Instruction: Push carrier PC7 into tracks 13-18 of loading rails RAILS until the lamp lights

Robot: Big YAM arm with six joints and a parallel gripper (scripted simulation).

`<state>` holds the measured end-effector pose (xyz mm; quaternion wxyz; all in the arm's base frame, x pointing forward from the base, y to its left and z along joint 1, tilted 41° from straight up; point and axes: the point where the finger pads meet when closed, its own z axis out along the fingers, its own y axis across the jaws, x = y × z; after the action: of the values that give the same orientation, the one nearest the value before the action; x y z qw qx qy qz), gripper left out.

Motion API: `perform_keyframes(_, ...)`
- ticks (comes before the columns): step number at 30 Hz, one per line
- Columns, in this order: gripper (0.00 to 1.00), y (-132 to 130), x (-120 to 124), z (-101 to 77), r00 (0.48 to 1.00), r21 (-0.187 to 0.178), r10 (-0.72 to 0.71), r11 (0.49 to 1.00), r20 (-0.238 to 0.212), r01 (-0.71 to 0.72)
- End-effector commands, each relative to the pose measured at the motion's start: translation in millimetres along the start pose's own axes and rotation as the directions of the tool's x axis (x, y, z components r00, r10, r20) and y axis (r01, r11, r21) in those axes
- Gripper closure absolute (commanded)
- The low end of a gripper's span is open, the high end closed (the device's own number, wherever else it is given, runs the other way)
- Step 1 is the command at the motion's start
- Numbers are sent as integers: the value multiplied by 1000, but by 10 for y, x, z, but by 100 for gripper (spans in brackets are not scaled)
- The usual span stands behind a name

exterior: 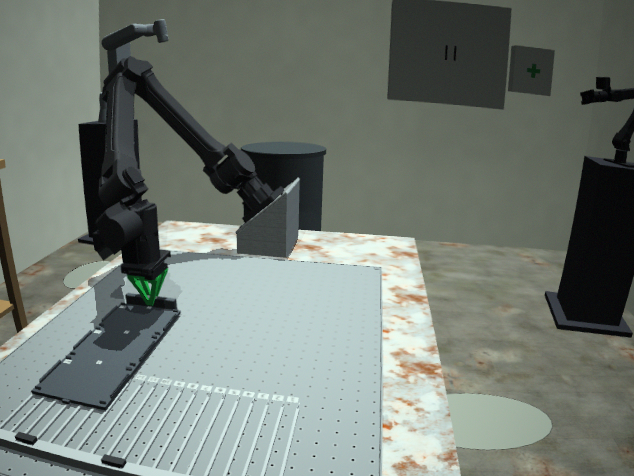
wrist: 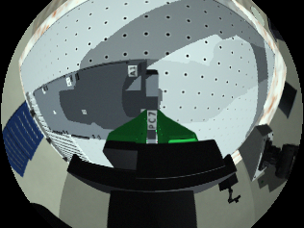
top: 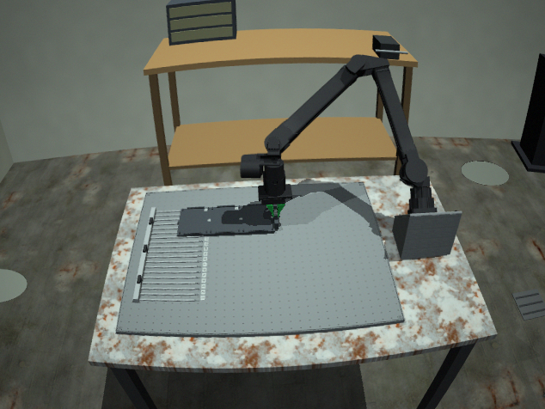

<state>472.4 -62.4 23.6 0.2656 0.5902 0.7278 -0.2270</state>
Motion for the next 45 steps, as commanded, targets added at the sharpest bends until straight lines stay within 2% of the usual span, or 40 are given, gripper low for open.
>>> perform_keyframes(1,100,278,33,-119,1000,-43,17,999,4,-17)
perform_keyframes(45,100,664,42,-138,1000,-46,17,999,4,-17)
